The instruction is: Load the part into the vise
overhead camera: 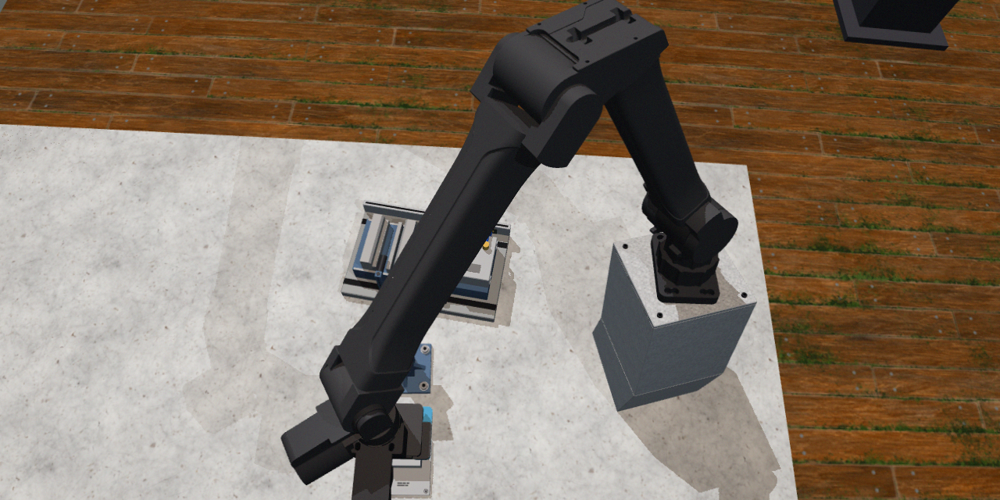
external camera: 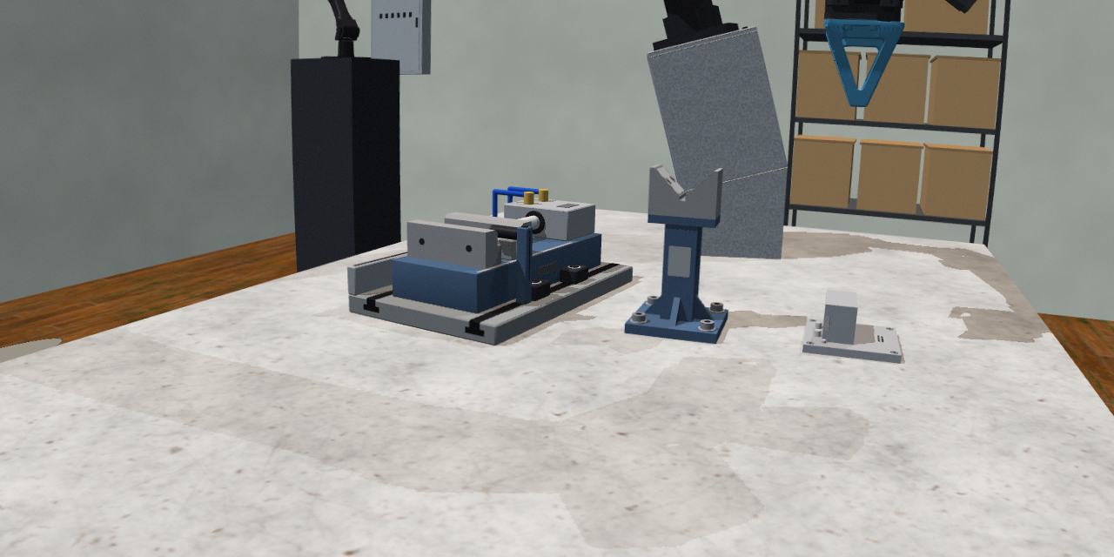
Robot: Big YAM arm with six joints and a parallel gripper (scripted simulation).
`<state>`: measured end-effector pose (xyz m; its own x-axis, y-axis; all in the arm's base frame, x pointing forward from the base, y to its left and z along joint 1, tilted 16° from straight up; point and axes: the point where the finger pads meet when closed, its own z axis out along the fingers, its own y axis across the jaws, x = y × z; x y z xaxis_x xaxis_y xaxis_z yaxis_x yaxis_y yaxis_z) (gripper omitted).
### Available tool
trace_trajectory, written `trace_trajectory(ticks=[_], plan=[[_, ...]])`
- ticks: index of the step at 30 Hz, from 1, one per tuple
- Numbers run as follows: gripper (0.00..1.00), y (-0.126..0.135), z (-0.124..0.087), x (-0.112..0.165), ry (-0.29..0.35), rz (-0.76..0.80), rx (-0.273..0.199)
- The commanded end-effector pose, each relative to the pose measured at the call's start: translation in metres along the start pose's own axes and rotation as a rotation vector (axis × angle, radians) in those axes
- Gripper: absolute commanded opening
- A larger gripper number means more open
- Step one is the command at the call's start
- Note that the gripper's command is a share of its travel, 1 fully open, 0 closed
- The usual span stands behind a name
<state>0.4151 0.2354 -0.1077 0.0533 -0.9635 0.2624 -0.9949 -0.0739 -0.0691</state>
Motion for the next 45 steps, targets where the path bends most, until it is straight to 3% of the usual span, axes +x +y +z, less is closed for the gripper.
trace_trajectory(ticks=[1, 34, 45], plan=[[0.81, -0.005, -0.004, -0.003, -0.001, -0.015, 0.005], [0.81, -0.007, 0.010, -0.004, -0.006, -0.008, 0.011], [0.81, -0.004, 0.028, 0.001, 0.000, -0.005, 0.001]])
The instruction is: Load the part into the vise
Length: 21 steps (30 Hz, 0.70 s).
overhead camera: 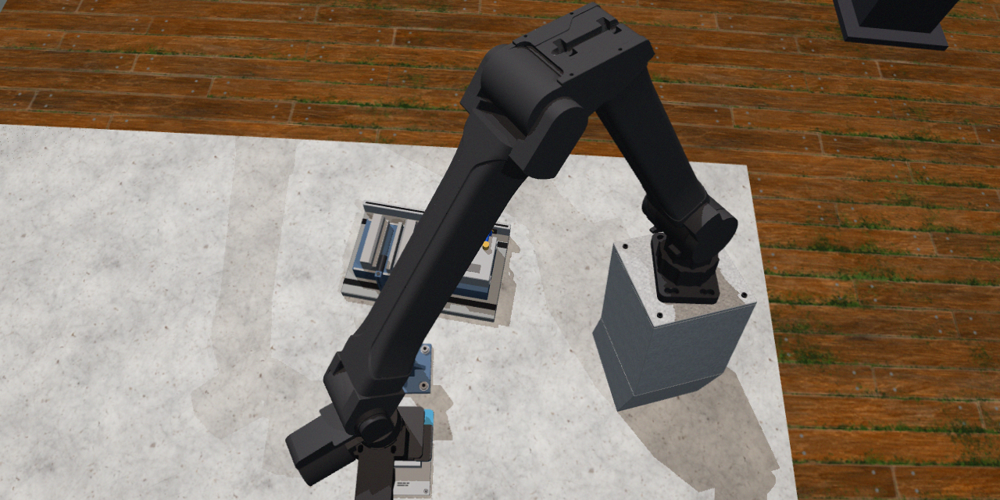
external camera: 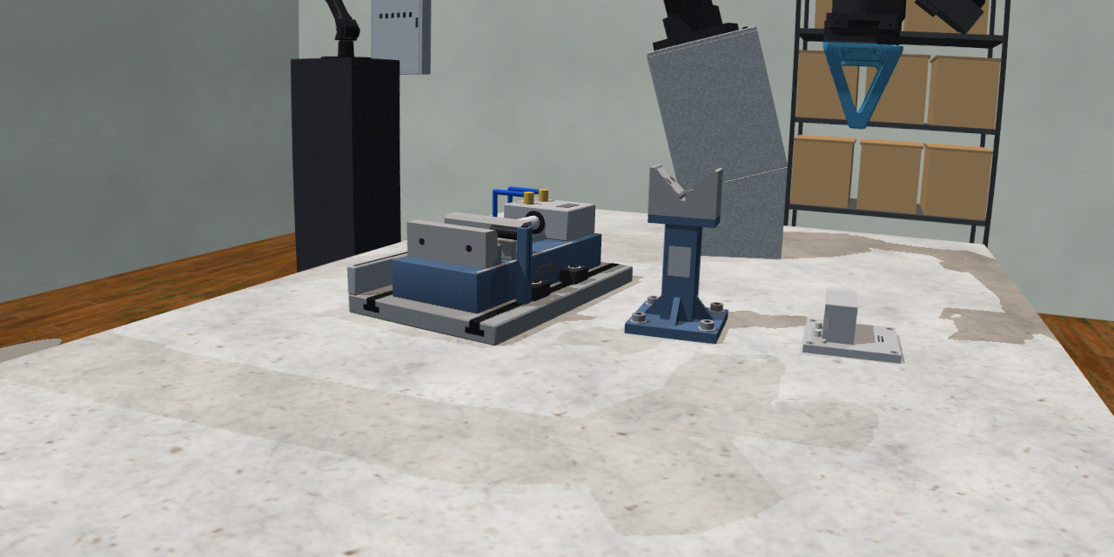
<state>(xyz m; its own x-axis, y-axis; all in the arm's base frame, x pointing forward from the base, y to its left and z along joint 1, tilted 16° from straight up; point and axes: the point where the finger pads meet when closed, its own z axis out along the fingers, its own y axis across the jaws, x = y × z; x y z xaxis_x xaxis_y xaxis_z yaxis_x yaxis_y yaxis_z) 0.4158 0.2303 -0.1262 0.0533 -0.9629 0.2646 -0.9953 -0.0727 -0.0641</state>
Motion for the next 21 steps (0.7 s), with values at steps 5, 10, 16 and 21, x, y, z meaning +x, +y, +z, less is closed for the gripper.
trace_trajectory(ticks=[5, 10, 16, 21], plan=[[0.81, -0.005, 0.015, 0.003, -0.001, -0.001, 0.003], [0.81, -0.007, 0.023, 0.002, -0.003, 0.000, 0.007], [0.81, -0.006, 0.034, -0.001, -0.003, -0.006, 0.010], [0.81, -0.010, 0.043, 0.001, -0.004, 0.002, 0.012]])
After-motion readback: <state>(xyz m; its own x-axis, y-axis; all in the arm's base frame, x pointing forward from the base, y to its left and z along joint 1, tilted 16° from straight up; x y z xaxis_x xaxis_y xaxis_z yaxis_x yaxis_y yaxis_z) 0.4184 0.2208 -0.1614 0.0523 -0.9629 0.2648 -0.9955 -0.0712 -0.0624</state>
